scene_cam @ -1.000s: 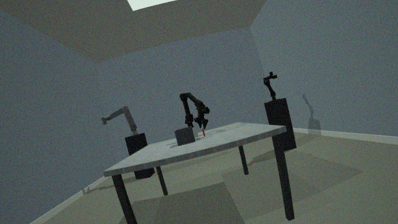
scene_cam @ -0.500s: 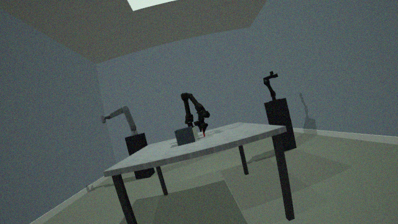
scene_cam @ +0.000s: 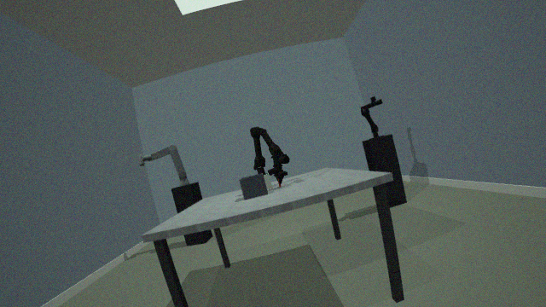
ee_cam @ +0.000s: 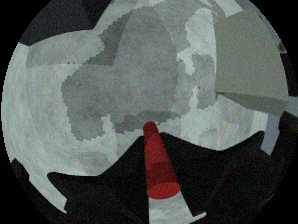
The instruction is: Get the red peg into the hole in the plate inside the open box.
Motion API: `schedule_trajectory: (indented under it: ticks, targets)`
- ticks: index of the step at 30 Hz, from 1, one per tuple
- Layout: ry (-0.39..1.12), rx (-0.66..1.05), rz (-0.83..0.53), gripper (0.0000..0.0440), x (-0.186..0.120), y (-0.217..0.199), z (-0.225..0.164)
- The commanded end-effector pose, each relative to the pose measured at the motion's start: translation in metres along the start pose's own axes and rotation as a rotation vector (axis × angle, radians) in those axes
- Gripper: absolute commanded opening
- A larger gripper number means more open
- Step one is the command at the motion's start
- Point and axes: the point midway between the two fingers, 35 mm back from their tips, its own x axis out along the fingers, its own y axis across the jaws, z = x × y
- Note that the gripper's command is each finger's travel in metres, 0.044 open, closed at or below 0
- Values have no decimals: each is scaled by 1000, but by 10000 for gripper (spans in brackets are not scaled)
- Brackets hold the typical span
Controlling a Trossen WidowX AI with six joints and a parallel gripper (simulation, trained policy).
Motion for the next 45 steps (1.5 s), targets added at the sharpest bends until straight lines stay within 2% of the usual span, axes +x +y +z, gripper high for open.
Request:
schedule_trajectory:
  ticks: [1, 12, 30, 45]
  targets:
    - [4, -8, -2, 48, 2, 0, -1]
    - [36, 26, 36, 0, -12, 12, -6]
    - [85, 77, 141, 0, -46, 38, -10]
    - [126, 100, 279, 0, -95, 69, -4]
